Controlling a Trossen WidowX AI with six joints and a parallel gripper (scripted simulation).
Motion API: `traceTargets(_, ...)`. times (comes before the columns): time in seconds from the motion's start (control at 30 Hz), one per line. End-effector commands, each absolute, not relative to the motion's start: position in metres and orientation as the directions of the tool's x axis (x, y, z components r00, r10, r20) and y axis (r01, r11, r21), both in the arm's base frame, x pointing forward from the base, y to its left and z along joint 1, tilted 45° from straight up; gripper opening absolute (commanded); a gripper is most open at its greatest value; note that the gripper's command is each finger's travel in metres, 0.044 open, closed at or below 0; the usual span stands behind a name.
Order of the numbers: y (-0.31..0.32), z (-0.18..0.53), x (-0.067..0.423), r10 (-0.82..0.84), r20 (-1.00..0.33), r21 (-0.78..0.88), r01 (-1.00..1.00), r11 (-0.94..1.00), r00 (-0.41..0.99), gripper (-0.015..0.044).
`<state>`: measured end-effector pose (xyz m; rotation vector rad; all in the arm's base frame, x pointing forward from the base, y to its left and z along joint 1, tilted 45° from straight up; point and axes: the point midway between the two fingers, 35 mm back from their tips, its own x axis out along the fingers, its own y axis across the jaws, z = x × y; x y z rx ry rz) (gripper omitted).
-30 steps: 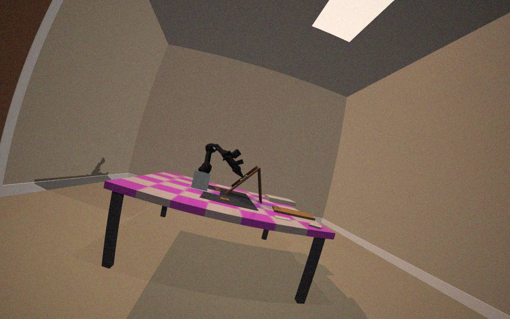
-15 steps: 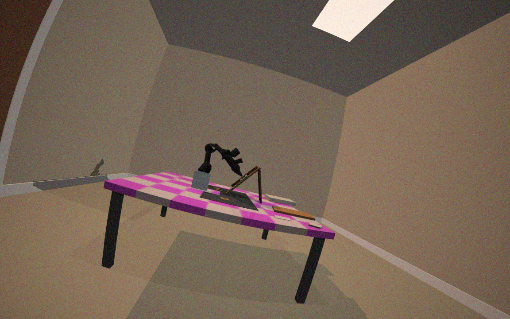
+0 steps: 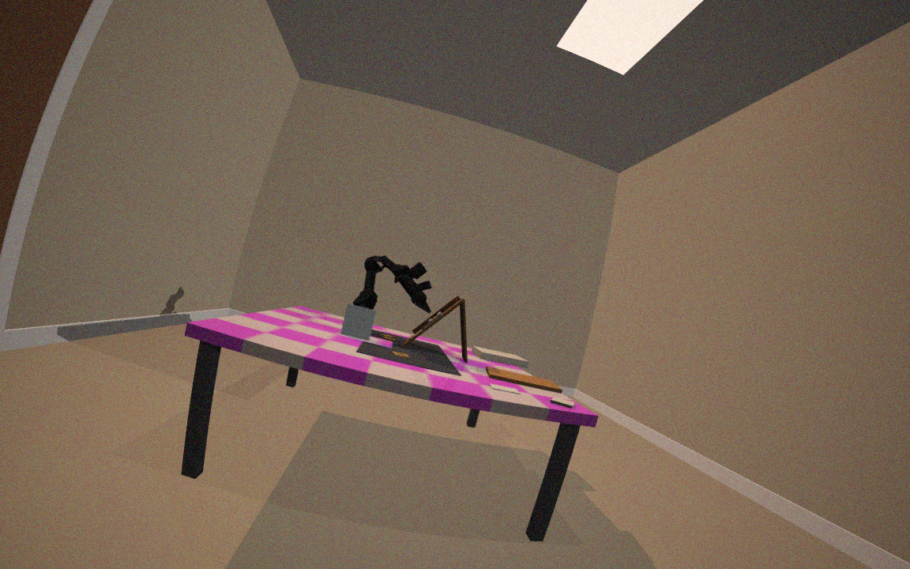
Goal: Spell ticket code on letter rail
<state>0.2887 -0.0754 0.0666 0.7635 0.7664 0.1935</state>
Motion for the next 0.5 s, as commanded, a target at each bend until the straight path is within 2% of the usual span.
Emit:
traceTargets(0.0,-0.0759,0.0696,0.2874,0.424,-0.55,0.686,0.1,0.72,0.72,0.0295)
traceTargets(0.47,-0.0772,0.0745,0.2841,0.424,-0.55,0.686,0.1,0.72,0.719,0.0295)
